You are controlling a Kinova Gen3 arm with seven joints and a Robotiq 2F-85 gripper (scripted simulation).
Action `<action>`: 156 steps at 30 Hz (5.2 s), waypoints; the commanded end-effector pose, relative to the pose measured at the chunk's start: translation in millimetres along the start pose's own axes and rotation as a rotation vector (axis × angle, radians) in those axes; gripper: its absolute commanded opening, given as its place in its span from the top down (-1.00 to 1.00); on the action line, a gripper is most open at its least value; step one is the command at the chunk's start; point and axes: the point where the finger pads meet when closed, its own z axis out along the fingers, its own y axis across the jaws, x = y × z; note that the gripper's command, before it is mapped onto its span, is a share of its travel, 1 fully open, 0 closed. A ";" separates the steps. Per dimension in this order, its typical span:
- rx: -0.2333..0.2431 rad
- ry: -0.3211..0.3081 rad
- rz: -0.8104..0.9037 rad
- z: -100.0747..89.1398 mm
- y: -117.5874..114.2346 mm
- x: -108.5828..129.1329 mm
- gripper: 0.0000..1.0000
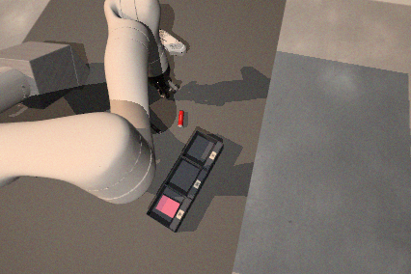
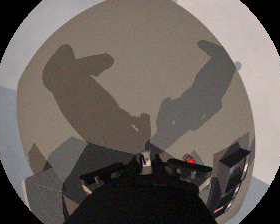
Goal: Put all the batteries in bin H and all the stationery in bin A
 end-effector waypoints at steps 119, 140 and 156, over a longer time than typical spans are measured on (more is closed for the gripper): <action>-0.008 0.008 -0.090 -51.9 211.1 -256.3 0.80; -0.008 0.008 -0.090 -17.9 211.3 -256.1 0.80; -0.008 0.008 -0.090 -16.5 210.1 -254.7 0.80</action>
